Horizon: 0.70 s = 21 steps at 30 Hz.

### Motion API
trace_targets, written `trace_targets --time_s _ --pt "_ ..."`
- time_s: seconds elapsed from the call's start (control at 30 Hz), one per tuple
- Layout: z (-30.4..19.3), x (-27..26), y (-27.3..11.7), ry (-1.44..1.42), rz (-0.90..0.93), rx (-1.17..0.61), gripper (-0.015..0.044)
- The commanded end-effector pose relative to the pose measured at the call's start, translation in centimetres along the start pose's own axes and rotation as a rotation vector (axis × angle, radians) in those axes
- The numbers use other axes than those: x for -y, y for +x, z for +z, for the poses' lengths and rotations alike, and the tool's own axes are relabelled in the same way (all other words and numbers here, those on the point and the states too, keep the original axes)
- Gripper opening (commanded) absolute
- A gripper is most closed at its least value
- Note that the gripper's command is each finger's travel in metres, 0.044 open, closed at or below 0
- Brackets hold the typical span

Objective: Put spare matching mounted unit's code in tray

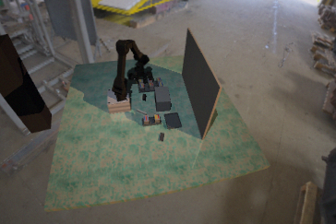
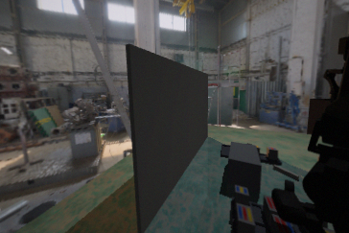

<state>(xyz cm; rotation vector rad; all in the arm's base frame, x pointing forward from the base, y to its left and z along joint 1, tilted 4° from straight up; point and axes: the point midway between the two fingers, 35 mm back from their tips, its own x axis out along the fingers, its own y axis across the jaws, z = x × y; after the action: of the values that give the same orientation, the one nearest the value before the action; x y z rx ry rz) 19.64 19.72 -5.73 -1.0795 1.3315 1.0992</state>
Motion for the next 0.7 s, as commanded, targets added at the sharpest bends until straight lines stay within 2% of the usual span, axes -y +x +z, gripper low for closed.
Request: trace_targets --time_s 0.0,0.27,0.53,0.67 --pt "0.3 0.2 -1.9 0.001 -0.003 0.006 0.0" --pt "0.1 0.1 -7.1 0.002 0.0 0.009 0.0" --pt "0.2 0.1 -7.4 0.005 -0.007 0.01 0.0" --pt "0.2 0.2 -9.7 0.004 -0.005 0.009 0.0"
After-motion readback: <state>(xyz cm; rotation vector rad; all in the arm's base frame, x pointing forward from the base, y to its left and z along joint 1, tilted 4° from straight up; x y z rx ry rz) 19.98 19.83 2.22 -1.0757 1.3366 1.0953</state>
